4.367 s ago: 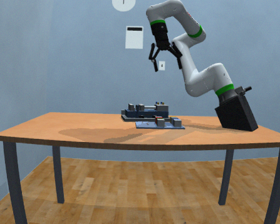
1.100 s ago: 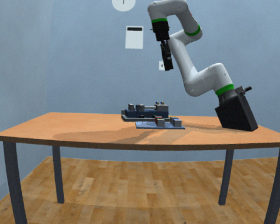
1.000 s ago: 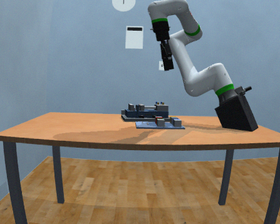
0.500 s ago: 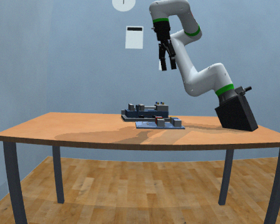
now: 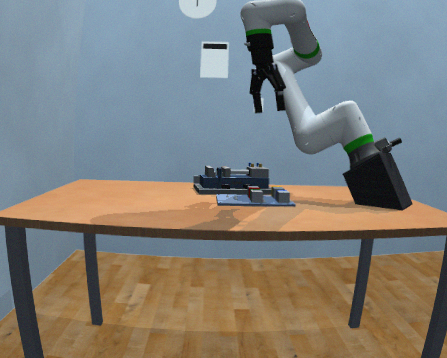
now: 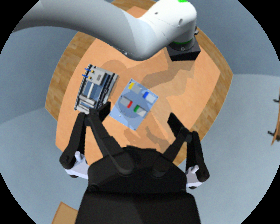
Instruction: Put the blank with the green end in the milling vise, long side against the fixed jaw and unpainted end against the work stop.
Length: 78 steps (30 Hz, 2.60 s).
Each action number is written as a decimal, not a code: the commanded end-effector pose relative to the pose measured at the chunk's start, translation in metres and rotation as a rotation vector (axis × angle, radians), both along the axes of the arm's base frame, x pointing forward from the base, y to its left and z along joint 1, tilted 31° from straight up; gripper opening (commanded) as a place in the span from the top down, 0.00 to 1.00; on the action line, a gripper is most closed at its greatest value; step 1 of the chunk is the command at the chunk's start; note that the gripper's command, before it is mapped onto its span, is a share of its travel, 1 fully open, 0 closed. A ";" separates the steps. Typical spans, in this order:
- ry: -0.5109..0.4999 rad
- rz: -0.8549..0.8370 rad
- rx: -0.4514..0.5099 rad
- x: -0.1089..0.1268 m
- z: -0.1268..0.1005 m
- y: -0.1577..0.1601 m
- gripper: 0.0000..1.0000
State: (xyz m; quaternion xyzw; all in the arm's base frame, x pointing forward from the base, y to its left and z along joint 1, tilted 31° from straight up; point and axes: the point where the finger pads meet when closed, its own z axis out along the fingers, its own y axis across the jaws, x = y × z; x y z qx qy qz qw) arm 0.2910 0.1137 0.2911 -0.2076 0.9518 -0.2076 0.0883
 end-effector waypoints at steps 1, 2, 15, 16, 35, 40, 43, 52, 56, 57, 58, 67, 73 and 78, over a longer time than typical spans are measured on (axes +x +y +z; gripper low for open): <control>0.011 0.046 -0.014 0.000 0.000 0.000 0.00; 0.015 0.060 -0.019 0.000 0.000 0.000 0.00; 0.052 0.209 -0.069 0.000 0.000 0.000 0.00; 0.056 0.223 -0.074 0.000 0.000 0.000 0.00; 0.115 0.457 -0.153 0.000 0.000 0.000 0.00; 0.124 0.493 -0.165 0.000 0.000 0.000 0.00; 0.134 0.535 -0.179 0.000 0.000 0.000 0.00; 0.167 0.662 -0.222 0.000 0.000 0.000 0.00; 0.172 0.684 -0.229 0.000 0.000 0.000 0.00; 0.175 0.698 -0.234 0.000 0.000 0.000 0.00; 0.179 0.712 -0.239 0.000 0.000 0.000 0.00; 0.212 0.839 -0.281 0.000 0.000 0.000 0.00; 0.224 0.888 -0.298 0.000 0.000 0.000 0.00; 0.242 0.958 -0.321 0.000 0.000 0.000 0.00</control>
